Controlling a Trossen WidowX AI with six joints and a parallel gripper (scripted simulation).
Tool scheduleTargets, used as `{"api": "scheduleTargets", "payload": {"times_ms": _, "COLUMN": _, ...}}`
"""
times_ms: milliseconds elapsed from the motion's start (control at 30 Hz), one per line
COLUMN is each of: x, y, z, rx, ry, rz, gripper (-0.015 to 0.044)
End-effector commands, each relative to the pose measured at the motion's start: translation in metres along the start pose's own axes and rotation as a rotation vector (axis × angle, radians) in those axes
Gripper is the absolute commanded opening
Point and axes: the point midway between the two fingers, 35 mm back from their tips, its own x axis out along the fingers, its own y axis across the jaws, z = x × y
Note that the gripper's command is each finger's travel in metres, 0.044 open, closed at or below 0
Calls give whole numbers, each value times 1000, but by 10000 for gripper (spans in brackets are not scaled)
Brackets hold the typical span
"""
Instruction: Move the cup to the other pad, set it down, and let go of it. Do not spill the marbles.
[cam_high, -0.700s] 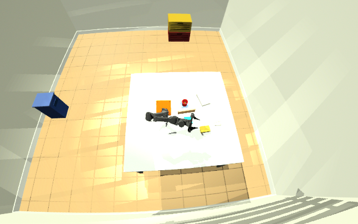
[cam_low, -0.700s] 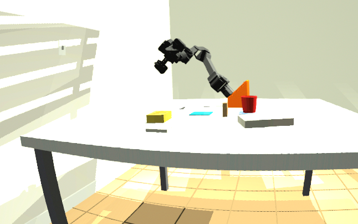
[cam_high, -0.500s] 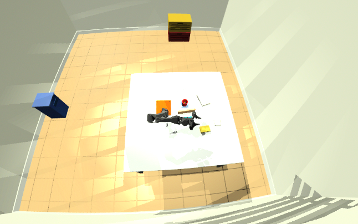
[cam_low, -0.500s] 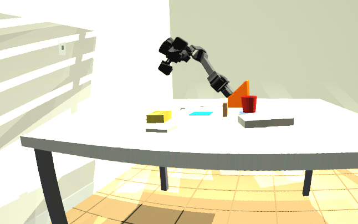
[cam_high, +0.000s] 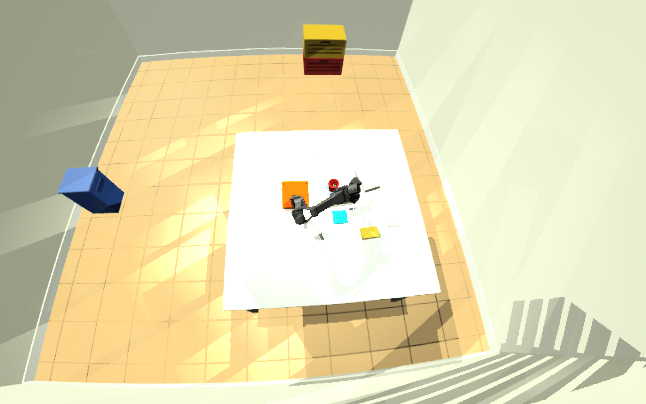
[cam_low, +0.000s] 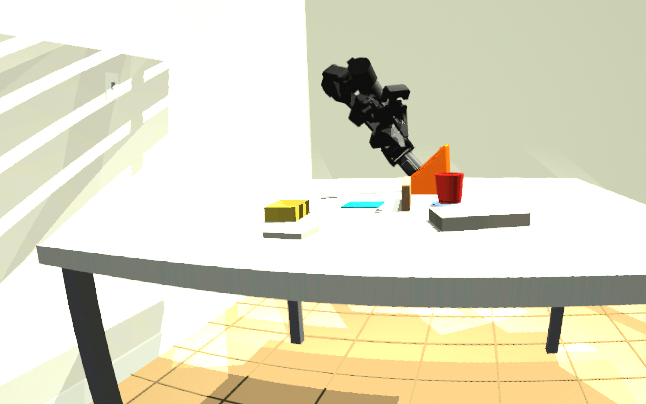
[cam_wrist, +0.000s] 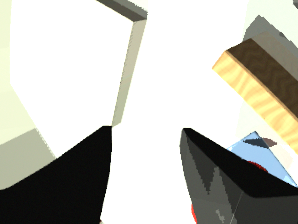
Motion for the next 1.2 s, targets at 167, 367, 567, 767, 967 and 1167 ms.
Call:
{"api": "scheduleTargets", "payload": {"times_ms": 167, "x": 25, "y": -53, "z": -120, "rx": 78, "ry": -39, "rz": -635, "gripper": 148}}
{"api": "scheduleTargets", "payload": {"times_ms": 367, "x": 21, "y": -66, "z": -142, "rx": 60, "ry": -155, "rz": -756, "gripper": 148}}
{"api": "scheduleTargets", "payload": {"times_ms": 567, "x": 21, "y": -66, "z": -142, "rx": 60, "ry": -155, "rz": -756, "gripper": 148}}
{"api": "scheduleTargets", "payload": {"times_ms": 767, "x": 25, "y": -69, "z": -142, "rx": 60, "ry": -155, "rz": -755, "gripper": 148}}
{"api": "scheduleTargets", "payload": {"times_ms": 967, "x": 32, "y": -75, "z": -140, "rx": 60, "ry": -155, "rz": -755, "gripper": 148}}
{"api": "scheduleTargets", "payload": {"times_ms": 1167, "x": 40, "y": -81, "z": -139, "rx": 60, "ry": -155, "rz": -755, "gripper": 148}}
